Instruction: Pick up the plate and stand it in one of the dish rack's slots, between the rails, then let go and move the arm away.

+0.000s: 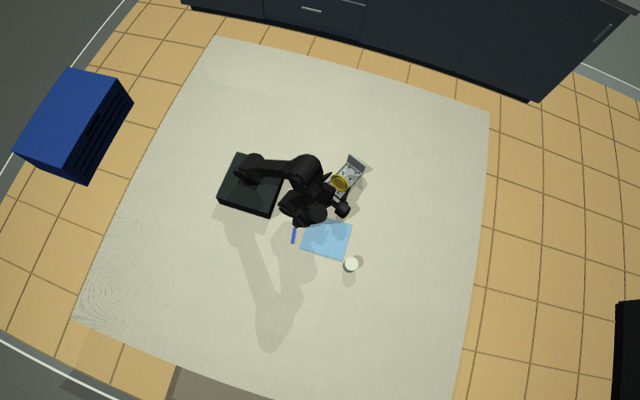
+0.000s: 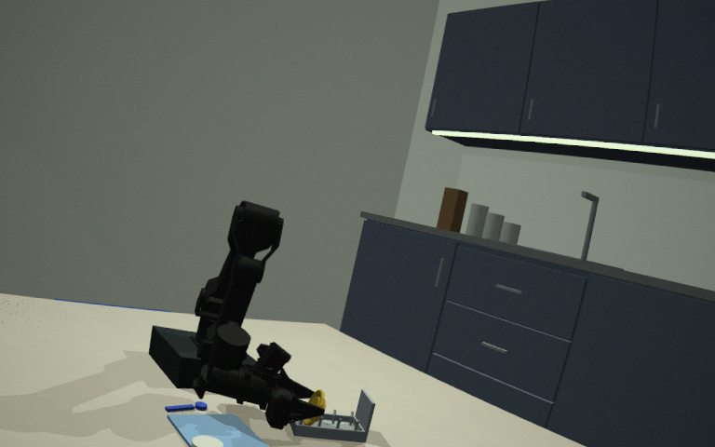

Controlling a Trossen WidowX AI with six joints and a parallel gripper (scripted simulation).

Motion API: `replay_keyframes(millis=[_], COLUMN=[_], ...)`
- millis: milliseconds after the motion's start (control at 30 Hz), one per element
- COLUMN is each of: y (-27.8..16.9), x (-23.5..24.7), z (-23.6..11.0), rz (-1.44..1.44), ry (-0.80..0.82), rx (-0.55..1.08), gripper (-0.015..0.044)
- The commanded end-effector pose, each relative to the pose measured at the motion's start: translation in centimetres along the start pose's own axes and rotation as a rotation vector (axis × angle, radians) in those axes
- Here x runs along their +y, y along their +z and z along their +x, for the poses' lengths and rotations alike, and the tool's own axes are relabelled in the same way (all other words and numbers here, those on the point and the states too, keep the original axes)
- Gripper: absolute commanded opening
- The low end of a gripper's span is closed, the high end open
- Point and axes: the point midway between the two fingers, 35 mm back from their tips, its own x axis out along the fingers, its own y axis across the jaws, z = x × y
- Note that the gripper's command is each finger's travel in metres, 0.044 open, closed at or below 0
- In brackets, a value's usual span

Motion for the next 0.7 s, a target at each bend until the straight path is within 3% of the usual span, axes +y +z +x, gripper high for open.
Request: replay_keyframes(millis=[0,367,667], y=[0.2,10.8,11.7], x=[0.0,-1.0,-4.2], z=[0.0,-1.1,-1.1], rz=[0.000,-0.009,0.074], ry=[0.000,-0.006,-0.104], rx=[-0.001,-0.036,-0.032], gripper=[0.0400,0.0400,0.0400])
